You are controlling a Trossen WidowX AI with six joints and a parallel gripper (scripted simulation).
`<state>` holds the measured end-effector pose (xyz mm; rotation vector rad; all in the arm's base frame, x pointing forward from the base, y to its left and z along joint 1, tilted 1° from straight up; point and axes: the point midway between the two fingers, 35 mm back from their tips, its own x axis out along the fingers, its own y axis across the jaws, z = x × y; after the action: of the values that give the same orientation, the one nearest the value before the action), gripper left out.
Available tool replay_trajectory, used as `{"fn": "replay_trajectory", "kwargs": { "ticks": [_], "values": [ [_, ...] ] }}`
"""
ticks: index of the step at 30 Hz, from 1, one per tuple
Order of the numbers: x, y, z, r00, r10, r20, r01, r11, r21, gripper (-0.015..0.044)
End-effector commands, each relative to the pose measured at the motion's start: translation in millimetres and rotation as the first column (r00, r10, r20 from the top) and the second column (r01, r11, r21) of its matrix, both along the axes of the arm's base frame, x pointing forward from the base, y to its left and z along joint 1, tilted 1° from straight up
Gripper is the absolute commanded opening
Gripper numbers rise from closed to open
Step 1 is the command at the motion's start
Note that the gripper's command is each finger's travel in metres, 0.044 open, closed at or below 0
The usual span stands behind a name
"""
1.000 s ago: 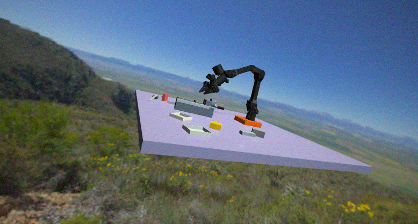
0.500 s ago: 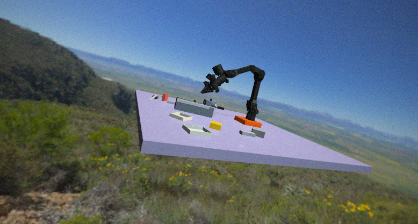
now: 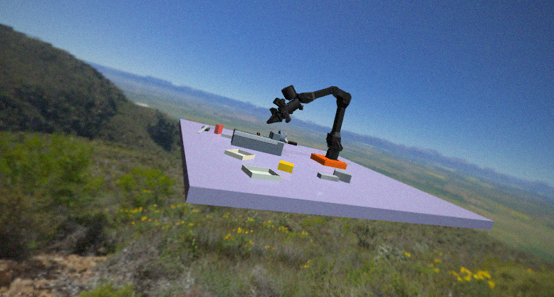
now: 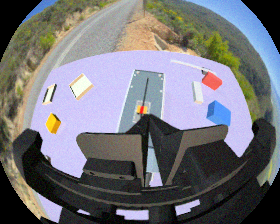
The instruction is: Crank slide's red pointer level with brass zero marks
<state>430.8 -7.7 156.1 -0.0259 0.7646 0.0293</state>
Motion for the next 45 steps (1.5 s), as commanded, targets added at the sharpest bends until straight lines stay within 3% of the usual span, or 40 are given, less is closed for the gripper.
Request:
{"fn": "replay_trajectory", "kwargs": {
  "ticks": [1, 3, 20, 21, 38, 45],
  "values": [
    [0.0, 0.0, -0.1, 1.000, 0.000, 0.000, 0.000, 1.000, 0.000, 0.0000],
    [0.0, 0.0, -0.1, 1.000, 0.000, 0.000, 0.000, 1.000, 0.000, 0.0000],
    [0.0, 0.0, -0.1, 1.000, 0.000, 0.000, 0.000, 1.000, 0.000, 0.0440],
    [0.0, 0.0, -0.1, 1.000, 0.000, 0.000, 0.000, 1.000, 0.000, 0.0440],
    [0.0, 0.0, -0.1, 1.000, 0.000, 0.000, 0.000, 1.000, 0.000, 0.0000],
    [0.0, 0.0, -0.1, 1.000, 0.000, 0.000, 0.000, 1.000, 0.000, 0.0000]
  ]
}}
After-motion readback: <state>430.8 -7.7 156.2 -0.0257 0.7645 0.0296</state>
